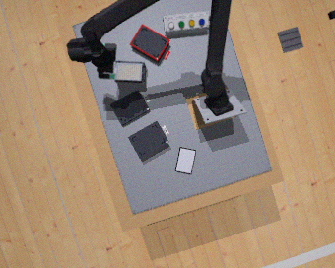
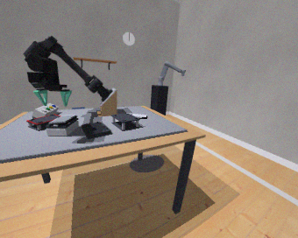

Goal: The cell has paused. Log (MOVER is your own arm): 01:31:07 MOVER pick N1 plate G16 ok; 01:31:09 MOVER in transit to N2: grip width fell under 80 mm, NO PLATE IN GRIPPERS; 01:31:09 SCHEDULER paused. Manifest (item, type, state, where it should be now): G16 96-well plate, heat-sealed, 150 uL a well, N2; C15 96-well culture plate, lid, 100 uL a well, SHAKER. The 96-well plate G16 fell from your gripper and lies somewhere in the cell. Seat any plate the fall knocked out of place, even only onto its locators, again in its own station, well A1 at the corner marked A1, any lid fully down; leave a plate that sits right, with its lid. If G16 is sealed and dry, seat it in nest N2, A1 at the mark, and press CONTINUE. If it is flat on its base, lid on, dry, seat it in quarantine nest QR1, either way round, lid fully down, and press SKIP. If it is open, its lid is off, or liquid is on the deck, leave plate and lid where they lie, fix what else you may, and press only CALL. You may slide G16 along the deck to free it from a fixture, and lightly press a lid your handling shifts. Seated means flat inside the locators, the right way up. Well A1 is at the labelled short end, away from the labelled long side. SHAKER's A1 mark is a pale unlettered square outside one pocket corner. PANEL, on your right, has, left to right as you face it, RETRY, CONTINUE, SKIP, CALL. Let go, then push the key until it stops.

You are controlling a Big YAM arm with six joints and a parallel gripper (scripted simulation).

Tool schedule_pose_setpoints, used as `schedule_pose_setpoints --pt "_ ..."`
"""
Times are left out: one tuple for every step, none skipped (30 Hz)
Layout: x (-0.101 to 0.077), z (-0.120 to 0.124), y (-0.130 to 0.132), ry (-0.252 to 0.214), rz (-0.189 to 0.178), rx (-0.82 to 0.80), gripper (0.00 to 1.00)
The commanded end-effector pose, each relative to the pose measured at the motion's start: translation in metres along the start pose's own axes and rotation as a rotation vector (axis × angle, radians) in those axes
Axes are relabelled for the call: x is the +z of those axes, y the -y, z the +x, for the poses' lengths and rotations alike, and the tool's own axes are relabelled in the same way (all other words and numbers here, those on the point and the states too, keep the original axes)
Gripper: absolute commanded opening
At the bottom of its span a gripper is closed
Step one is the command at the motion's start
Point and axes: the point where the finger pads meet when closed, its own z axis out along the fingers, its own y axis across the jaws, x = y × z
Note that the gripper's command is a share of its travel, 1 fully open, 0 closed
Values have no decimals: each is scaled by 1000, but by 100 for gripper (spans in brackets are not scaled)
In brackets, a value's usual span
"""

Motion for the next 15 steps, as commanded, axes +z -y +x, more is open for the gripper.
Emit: schedule_pose_setpoints --pt "-12 -12 8 33 -5 19 100" --pt "-12 -12 8 33 -5 19 100" --pt "-12 -12 8 33 -5 19 100" --pt "-12 -12 8 33 -5 19 100" --pt "-12 -12 8 33 -5 19 100" --pt "-12 -12 8 33 -5 19 100" --pt "-12 -12 8 33 -5 19 100" --pt "-12 -12 8 33 -5 19 100" --pt "-12 -12 8 33 -5 19 100" --pt "-13 3 7 21 -6 -1 100" --pt "-19 6 1 32 -9 5 100" --pt "-19 6 1 32 -9 5 100" --pt "-19 6 1 32 -9 5 100" --pt "-21 11 1 32 -8 5 100" --pt "-22 15 1 32 -8 5 100"
